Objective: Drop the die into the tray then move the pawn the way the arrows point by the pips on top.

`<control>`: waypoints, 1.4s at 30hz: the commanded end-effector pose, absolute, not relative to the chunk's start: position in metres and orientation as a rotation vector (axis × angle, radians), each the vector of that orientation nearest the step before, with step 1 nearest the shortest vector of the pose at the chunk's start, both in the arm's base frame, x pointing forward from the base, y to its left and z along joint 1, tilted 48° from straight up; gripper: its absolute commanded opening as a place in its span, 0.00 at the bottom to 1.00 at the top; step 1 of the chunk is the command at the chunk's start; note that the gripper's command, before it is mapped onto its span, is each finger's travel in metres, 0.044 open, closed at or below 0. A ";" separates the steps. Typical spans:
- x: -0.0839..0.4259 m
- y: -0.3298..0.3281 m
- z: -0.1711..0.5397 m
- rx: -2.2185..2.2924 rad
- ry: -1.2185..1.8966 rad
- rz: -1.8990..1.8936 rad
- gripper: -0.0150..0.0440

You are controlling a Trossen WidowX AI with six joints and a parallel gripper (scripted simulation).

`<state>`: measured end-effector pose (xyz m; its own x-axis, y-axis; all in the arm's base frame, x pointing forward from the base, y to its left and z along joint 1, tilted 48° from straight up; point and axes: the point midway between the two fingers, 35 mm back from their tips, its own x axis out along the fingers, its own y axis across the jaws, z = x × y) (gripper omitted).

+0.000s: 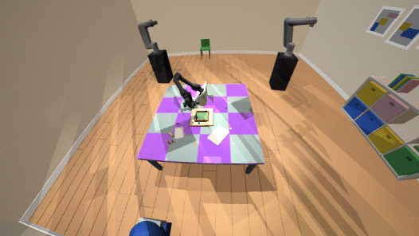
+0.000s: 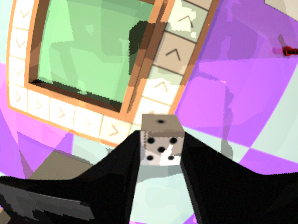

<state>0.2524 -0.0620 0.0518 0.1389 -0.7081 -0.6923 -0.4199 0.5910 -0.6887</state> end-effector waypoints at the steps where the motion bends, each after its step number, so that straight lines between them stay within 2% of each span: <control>1: 0.259 -0.054 0.043 -1.116 1.521 -0.166 0.25; 33: 0.279 -0.001 -0.044 -1.958 1.627 0.732 0.25; 42: 0.277 -0.002 -0.048 -1.931 1.623 0.804 0.25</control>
<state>0.2778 -0.0014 -0.0454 0.1398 -0.7195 -0.6803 -0.9841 -0.1771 -0.0150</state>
